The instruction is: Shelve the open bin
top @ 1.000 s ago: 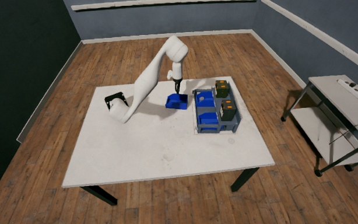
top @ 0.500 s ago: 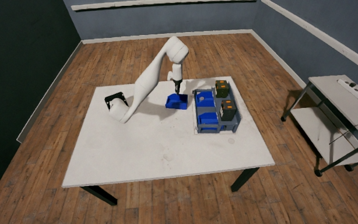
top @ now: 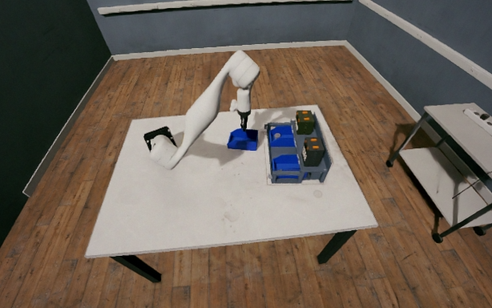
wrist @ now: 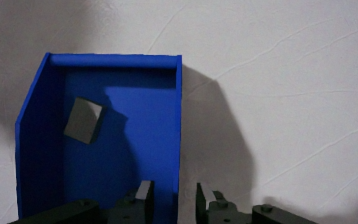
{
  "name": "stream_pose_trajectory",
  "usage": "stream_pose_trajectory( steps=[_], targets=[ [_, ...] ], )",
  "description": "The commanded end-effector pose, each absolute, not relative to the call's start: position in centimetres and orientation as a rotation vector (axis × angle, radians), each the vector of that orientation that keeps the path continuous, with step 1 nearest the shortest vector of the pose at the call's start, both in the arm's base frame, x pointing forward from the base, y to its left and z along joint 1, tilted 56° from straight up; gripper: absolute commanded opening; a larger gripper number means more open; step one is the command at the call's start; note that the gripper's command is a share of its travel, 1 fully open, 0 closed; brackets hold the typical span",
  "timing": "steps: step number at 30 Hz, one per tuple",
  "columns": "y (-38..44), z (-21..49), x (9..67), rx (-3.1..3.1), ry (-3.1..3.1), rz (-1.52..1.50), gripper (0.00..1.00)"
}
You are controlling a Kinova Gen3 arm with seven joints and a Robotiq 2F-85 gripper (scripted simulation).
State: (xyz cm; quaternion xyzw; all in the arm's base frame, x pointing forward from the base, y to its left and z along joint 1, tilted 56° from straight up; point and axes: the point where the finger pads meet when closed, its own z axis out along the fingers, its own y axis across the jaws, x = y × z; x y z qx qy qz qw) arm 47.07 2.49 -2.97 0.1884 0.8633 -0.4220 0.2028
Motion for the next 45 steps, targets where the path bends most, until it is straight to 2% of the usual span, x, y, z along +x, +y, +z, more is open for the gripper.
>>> stream_pose_trajectory(
  steps=[1,45],
  targets=[
    [2.6,-3.0,47.1,0.525,2.41,-1.176,0.35],
    [0.7,-4.3,47.5,0.525,2.41,-1.176,0.35]
  ],
)
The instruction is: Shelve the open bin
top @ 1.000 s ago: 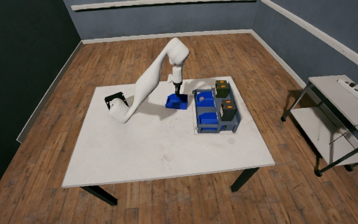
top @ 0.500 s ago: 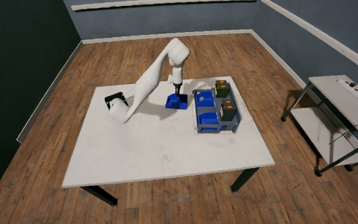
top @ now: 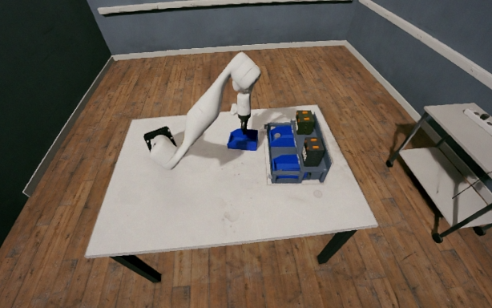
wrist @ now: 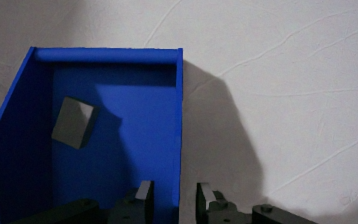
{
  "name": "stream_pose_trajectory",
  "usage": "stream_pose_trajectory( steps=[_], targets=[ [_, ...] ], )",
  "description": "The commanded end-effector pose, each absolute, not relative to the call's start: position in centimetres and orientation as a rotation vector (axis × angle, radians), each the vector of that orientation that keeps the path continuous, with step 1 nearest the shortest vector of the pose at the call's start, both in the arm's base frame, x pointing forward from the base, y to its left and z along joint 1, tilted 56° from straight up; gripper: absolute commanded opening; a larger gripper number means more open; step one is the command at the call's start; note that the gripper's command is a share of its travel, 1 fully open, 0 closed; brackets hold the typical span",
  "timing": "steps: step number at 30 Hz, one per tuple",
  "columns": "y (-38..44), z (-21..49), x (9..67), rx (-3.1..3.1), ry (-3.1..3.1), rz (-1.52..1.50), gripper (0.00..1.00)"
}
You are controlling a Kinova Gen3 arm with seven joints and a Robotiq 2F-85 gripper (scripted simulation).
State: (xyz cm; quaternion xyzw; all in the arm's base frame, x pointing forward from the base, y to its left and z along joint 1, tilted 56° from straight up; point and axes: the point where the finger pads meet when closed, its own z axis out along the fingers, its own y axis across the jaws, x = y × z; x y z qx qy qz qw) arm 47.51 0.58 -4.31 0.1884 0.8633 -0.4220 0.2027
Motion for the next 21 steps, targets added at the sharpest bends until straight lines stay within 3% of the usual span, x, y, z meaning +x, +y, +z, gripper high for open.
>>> stream_pose_trajectory(
  steps=[1,21],
  targets=[
    [0.79,-4.24,47.51,0.525,2.41,-1.176,0.35],
    [1.02,-4.07,47.45,0.525,2.41,-1.176,0.35]
  ],
)
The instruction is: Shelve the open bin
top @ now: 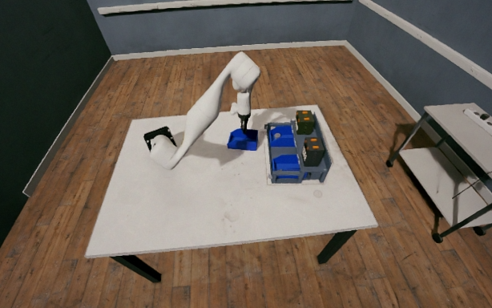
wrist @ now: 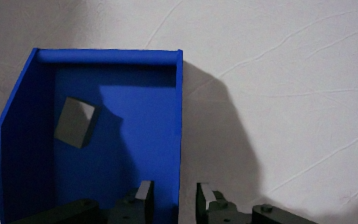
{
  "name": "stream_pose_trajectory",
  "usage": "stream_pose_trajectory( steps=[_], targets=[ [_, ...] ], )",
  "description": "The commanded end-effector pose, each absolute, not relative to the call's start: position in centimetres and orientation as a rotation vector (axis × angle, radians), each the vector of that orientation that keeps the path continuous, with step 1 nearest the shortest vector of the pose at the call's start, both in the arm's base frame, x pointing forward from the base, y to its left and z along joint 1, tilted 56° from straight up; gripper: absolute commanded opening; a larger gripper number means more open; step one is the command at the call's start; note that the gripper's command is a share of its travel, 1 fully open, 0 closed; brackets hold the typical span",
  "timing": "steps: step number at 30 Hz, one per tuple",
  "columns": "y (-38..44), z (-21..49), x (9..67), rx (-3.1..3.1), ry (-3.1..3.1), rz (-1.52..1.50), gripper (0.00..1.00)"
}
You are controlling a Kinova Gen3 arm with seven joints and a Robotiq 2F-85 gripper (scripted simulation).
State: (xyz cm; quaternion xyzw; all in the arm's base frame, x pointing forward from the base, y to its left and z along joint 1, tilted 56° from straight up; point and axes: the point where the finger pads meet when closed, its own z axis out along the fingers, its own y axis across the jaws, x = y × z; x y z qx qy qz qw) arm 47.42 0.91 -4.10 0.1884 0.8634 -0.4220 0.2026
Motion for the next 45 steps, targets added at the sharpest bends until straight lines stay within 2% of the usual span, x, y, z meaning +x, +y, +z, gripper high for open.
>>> stream_pose_trajectory(
  steps=[1,28,29,45],
  targets=[
    [1.02,-4.07,47.45,0.525,2.41,-1.176,0.35],
    [1.09,-4.03,47.44,0.525,2.41,-1.176,0.35],
    [1.09,-4.03,47.44,0.525,2.41,-1.176,0.1],
    [1.09,-4.03,47.44,0.525,2.41,-1.176,0.1]
  ],
)
